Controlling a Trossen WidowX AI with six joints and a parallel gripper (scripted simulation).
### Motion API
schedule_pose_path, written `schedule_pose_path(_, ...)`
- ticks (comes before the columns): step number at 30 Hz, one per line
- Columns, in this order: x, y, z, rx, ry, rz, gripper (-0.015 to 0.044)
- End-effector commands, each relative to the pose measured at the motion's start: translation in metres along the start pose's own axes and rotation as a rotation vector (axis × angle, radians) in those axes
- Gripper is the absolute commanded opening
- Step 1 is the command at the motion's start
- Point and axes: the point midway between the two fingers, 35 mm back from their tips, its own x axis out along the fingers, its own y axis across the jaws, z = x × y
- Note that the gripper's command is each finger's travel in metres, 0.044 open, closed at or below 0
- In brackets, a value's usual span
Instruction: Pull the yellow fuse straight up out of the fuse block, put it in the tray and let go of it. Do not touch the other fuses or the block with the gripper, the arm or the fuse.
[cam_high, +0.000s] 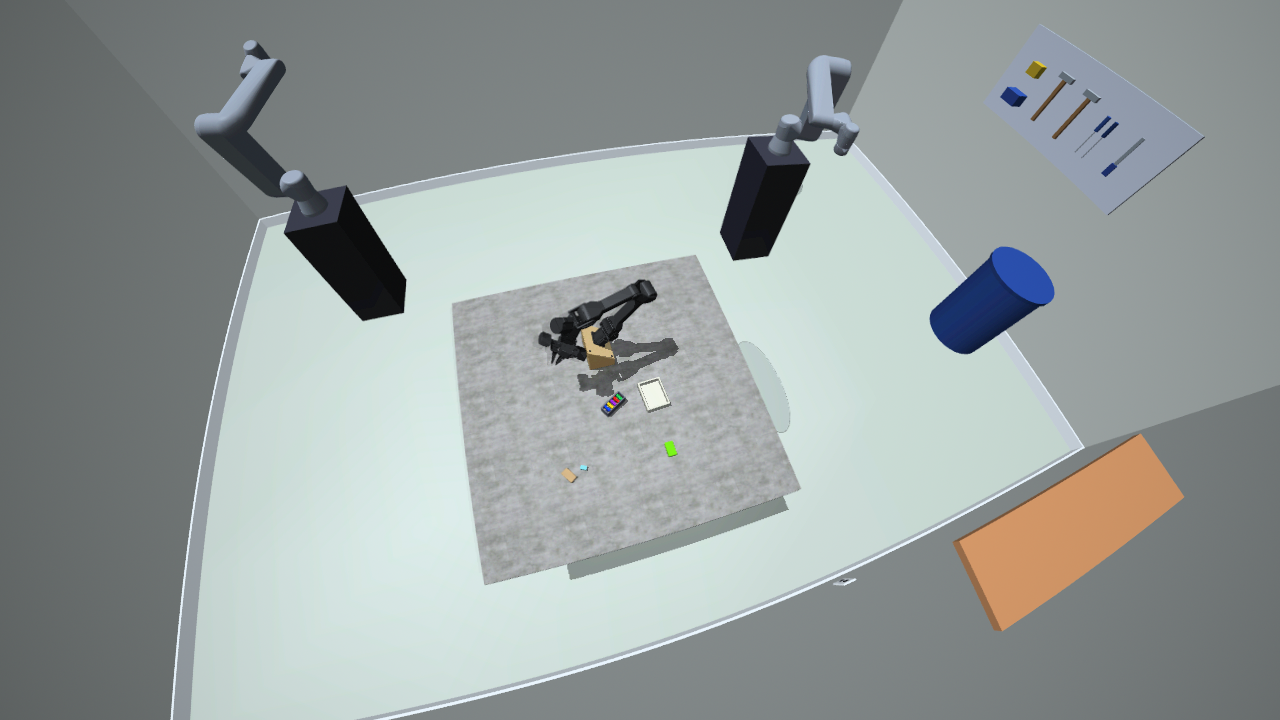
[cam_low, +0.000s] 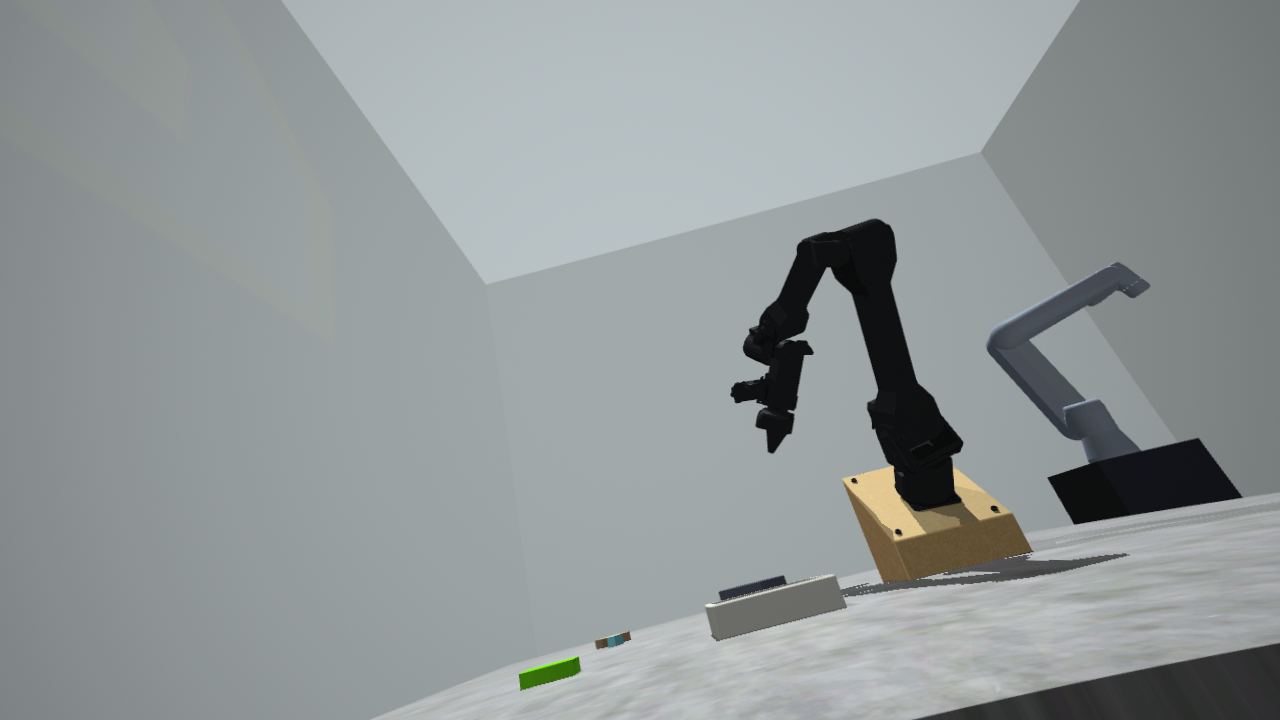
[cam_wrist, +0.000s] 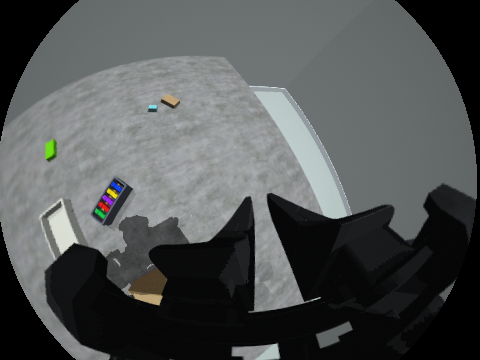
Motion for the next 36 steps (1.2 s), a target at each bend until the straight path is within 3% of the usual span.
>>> schedule_pose_path(1,0.025,0.055,0.028,-0.197,0.038,0.165,0.0065)
schedule_pose_path(7,0.055,0.147,0.047,-0.469,0.127,0.419,0.0065)
schedule_pose_path(15,0.074,0.263,0.033,-0.757,0.271,0.714,0.0065)
schedule_pose_path(36,0.08,0.275,0.03,-0.763,0.275,0.721,0.0065)
